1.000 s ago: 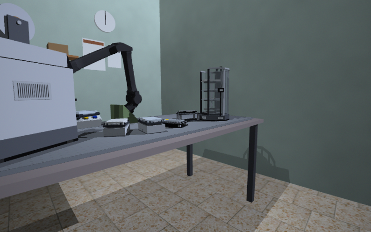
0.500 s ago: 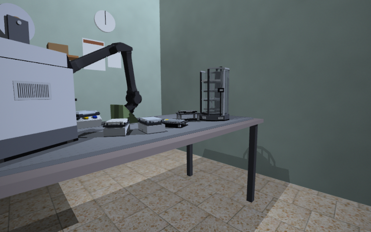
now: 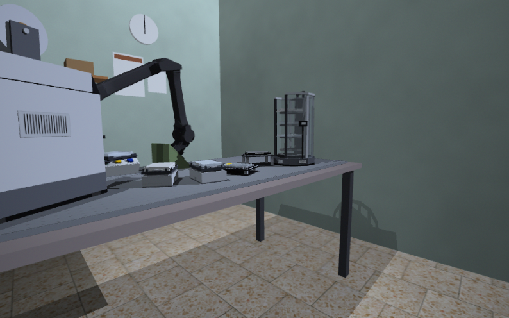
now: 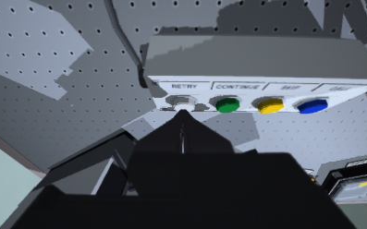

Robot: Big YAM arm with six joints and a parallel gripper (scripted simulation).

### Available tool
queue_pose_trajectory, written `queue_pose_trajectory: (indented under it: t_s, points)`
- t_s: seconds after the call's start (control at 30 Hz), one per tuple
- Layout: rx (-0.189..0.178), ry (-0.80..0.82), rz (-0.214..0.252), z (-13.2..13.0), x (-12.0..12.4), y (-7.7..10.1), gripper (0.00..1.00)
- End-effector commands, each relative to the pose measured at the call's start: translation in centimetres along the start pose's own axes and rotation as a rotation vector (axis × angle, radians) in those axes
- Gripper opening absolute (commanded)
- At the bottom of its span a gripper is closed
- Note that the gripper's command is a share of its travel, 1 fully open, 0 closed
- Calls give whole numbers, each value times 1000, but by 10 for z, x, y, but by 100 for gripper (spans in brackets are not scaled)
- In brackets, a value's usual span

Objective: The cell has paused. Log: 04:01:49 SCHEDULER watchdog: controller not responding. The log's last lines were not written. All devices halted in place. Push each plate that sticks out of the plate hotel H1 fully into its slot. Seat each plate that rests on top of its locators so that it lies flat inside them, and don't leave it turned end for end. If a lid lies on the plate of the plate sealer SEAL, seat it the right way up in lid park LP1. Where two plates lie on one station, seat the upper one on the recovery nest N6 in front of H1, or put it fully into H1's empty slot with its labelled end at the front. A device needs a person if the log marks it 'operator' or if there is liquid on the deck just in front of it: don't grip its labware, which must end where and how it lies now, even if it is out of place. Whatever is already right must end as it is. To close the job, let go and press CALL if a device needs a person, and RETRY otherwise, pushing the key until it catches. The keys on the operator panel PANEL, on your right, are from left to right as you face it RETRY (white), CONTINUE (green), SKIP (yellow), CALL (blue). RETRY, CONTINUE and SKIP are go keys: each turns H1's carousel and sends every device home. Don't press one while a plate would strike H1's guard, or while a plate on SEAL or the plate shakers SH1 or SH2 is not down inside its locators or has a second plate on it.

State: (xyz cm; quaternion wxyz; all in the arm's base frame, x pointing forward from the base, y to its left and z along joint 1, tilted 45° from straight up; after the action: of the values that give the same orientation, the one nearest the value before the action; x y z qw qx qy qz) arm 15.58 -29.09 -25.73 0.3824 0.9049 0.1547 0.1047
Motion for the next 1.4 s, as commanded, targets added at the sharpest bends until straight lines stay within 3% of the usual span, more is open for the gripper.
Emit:
queue_pose_trajectory:
  t_s: [0.0, 1.37]
  points:
    - [25, -3, -9, -3, 5, -17, 0]
    - [22, -3, -10, -4, 5, -28, 0]
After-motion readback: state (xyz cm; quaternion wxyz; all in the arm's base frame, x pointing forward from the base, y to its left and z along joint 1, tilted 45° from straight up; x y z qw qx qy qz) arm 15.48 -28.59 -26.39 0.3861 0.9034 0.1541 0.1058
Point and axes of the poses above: the point where the finger pads meet when closed, its own y axis back along the fingers, its own z axis across the jaws, x = y × z, the point moved 2 cm from there along y, back along the fingers, and after that the axes turned 12 degrees about y, right-handed, at the moved point
